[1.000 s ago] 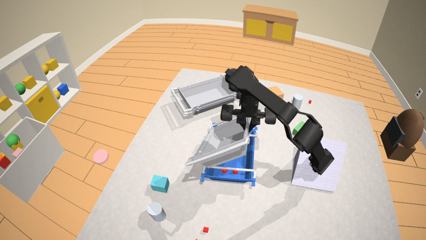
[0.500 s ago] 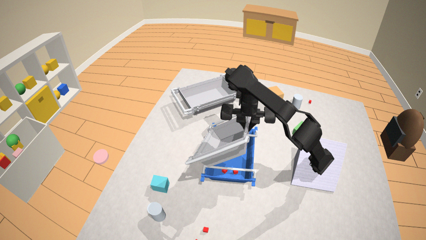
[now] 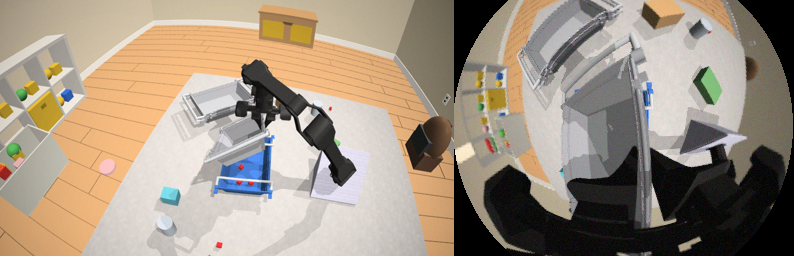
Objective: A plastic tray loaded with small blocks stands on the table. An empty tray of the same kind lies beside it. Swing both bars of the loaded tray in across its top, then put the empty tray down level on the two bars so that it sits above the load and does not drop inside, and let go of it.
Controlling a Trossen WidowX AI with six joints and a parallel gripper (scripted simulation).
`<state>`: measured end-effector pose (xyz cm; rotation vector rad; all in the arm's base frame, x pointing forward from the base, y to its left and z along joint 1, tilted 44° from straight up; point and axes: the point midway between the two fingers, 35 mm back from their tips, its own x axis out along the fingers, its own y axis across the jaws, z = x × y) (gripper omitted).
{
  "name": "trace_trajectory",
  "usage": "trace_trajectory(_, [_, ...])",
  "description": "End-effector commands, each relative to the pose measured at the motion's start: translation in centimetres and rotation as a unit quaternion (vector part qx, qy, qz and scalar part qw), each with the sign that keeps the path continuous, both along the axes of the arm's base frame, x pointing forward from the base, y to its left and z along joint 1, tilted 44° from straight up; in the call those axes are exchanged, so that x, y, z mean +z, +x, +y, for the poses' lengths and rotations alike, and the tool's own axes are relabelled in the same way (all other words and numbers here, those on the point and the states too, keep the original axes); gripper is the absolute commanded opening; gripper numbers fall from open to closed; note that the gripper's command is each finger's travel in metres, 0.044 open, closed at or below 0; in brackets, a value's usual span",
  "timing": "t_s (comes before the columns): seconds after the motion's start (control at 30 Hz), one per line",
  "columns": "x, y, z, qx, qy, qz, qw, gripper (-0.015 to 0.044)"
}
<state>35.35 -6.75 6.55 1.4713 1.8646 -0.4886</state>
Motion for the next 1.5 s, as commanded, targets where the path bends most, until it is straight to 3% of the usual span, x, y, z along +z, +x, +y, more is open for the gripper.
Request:
trace_trajectory(0.0, [-0.4,0.7,-1.3,-0.009,-0.004,-0.01,1.0,0.0])
trace_trajectory(0.43, [-1.2,1.8,-2.0,-0.009,-0.005,-0.01,1.0,0.0])
trace_trajectory(1.47, [-1.3,-0.6,0.4,-0.009,-0.004,-0.01,1.0,0.0])
